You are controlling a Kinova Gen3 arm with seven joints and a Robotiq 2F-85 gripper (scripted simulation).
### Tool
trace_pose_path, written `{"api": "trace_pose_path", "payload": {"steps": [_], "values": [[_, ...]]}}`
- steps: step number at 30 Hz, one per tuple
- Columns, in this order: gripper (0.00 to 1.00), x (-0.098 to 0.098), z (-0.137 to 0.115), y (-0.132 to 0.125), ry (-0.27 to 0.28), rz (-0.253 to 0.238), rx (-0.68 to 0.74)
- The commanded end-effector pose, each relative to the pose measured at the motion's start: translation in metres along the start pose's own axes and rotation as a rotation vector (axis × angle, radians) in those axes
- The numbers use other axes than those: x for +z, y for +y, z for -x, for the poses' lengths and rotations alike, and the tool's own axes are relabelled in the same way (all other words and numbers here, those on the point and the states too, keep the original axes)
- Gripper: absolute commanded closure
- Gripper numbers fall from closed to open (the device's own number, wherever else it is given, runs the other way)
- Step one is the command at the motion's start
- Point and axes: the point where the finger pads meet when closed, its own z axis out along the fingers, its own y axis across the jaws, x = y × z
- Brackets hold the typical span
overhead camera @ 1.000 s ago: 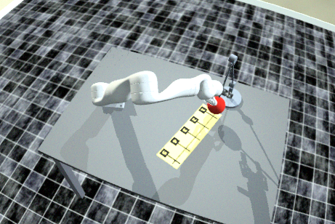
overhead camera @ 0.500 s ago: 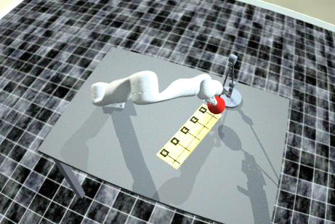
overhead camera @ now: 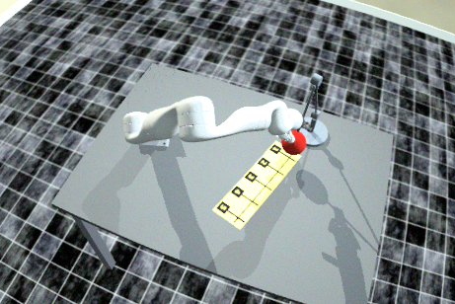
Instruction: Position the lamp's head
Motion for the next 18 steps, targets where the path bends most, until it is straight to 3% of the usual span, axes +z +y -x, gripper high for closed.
{"api": "trace_pose_path", "payload": {"steps": [1, 18], "values": [[1.00, -0.001, 0.001, 0.000, -0.002, -0.001, -0.001], [1.00, -0.016, -0.019, 0.000, -0.001, 0.000, -0.001]]}}
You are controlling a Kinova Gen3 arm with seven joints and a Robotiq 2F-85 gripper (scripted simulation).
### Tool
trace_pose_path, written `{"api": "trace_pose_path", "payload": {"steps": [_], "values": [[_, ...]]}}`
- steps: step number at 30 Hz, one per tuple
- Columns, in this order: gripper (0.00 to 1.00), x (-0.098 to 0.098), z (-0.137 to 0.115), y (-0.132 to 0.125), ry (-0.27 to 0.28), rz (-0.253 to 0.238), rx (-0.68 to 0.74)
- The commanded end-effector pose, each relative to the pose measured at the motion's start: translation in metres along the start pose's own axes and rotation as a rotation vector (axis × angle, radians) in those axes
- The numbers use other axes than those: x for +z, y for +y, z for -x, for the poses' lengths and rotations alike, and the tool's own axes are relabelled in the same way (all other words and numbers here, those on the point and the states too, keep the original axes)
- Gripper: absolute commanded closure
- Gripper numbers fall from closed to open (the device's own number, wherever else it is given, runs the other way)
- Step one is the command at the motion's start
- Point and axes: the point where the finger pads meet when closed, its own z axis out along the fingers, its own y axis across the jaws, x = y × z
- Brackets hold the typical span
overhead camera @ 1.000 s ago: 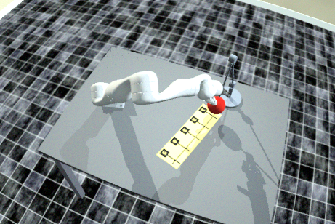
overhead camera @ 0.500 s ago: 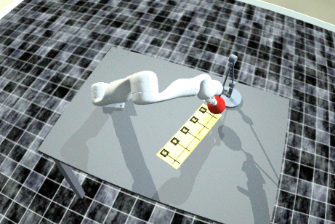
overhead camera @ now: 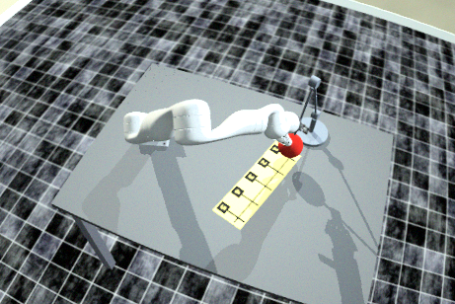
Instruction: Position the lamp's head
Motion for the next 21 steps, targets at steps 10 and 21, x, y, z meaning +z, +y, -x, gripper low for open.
{"api": "trace_pose_path", "payload": {"steps": [10, 21], "values": [[1.00, -0.019, -0.021, -0.002, 0.001, -0.006, 0.008], [1.00, -0.035, -0.041, -0.001, 0.001, -0.007, 0.009]]}}
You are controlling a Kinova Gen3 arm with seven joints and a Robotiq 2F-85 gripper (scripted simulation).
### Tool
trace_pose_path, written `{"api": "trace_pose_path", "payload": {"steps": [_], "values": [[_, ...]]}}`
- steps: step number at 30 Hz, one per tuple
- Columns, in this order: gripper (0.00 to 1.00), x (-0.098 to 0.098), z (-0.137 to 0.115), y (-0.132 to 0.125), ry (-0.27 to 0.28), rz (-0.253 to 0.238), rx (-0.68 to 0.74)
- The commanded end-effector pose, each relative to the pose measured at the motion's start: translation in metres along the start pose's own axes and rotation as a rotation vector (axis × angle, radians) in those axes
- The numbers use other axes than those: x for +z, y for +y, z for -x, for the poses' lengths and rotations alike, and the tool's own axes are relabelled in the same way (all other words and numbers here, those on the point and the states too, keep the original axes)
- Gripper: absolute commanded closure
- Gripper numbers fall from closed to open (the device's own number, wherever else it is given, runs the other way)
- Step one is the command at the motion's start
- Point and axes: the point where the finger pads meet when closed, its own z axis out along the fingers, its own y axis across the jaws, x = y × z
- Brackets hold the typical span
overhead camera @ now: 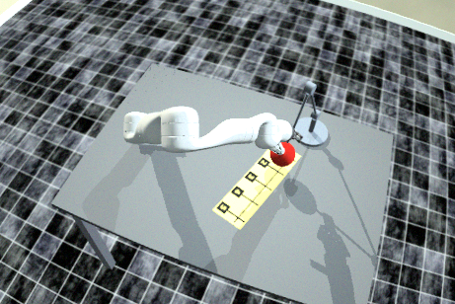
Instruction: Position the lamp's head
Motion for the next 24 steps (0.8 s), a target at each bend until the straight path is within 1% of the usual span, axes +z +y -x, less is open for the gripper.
{"api": "trace_pose_path", "payload": {"steps": [1, 19, 20, 24], "values": [[1.00, -0.0083, -0.0064, -0.0044, 0.000, -0.010, 0.009], [1.00, -0.0116, -0.0090, -0.0069, 0.000, -0.010, 0.009], [0.00, -0.0114, -0.0089, -0.0066, 0.000, -0.010, 0.008], [0.00, -0.0104, -0.0084, -0.0052, 0.000, -0.007, 0.007]]}}
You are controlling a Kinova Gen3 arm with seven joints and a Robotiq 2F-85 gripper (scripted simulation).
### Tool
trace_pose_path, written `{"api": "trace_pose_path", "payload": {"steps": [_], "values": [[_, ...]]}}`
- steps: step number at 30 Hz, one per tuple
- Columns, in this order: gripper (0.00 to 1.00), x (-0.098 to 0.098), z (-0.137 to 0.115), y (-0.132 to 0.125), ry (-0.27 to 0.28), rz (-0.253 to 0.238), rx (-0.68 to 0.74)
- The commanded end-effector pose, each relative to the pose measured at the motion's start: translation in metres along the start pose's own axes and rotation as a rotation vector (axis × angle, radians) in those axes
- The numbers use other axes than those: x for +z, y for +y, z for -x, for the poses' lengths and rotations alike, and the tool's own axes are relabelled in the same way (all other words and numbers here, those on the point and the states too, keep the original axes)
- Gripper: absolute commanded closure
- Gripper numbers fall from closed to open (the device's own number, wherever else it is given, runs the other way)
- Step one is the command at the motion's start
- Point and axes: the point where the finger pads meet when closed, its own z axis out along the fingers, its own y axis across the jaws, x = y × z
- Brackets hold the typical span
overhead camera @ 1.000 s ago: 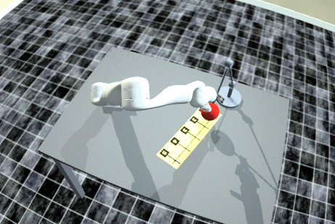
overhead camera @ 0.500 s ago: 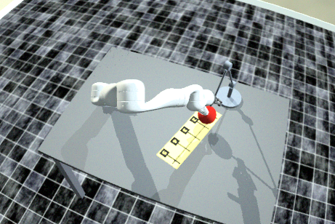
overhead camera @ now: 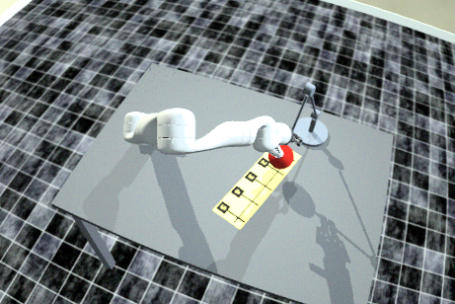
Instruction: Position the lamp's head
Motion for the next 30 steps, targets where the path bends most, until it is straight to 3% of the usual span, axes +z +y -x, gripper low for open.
{"api": "trace_pose_path", "payload": {"steps": [1, 30], "values": [[0.00, -0.0007, 0.0013, -0.0001, -0.002, -0.001, -0.001], [0.00, 0.0010, 0.0021, 0.0025, -0.002, 0.004, -0.003]]}}
